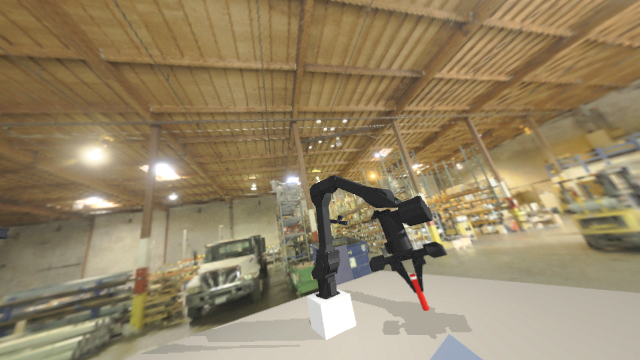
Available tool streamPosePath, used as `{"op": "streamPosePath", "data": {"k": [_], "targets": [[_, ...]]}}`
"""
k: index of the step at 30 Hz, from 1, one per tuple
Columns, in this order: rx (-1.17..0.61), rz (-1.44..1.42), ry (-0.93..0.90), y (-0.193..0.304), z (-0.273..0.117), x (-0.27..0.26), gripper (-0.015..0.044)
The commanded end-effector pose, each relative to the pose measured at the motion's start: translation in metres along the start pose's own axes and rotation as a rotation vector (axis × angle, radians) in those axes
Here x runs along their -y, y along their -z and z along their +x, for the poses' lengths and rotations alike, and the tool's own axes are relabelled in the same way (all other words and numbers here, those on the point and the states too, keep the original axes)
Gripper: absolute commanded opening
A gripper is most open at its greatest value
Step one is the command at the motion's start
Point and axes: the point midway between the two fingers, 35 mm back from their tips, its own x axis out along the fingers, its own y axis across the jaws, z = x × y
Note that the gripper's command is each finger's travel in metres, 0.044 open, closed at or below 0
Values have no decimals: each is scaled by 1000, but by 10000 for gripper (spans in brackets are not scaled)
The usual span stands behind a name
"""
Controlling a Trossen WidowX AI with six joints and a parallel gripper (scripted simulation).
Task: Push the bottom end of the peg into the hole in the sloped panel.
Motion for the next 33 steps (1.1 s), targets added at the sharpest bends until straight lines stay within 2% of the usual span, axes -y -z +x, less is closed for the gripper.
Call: {"op": "streamPosePath", "data": {"k": [1, 33], "targets": [[7, 36, 16, 3, 2, -3, 0], [33, 267, 152, 36, 8, -14, 0]]}}
